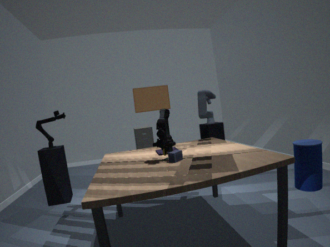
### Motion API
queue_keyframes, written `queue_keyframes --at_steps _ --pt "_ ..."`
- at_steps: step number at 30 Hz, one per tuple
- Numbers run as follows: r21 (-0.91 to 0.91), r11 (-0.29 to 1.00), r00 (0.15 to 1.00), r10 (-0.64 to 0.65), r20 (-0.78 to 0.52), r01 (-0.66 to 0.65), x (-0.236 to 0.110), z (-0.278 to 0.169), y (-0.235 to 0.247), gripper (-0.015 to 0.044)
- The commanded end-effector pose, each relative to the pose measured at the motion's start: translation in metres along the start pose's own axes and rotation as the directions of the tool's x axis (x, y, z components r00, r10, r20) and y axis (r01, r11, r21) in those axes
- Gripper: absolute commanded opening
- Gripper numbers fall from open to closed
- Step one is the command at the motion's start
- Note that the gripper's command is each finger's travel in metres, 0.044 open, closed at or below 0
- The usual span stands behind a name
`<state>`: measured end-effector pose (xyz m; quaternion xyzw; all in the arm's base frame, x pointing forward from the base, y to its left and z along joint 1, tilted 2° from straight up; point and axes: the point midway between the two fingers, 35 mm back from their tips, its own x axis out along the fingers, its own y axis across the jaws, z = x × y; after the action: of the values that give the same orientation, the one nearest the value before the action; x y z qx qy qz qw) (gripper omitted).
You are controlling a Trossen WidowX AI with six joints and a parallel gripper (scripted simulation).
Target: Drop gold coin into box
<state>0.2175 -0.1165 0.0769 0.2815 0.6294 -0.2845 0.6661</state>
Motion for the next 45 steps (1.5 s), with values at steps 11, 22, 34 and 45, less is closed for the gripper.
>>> queue_keyframes --at_steps 11,22,34,45 --pt "-0.004 1.0 1.0 0.002 0.004 -0.002 -0.037 0.0 0.0 0.0" --pt "-0.004 1.0 1.0 0.002 0.004 -0.002 -0.061 -0.004 -0.001 0.0" --pt "0.242 0.97 1.0 0.002 0.004 -0.003 -0.062 0.003 -0.004 0.0" --pt "0.242 0.97 1.0 0.004 0.005 -0.005 -0.063 0.01 0.012 0.0"
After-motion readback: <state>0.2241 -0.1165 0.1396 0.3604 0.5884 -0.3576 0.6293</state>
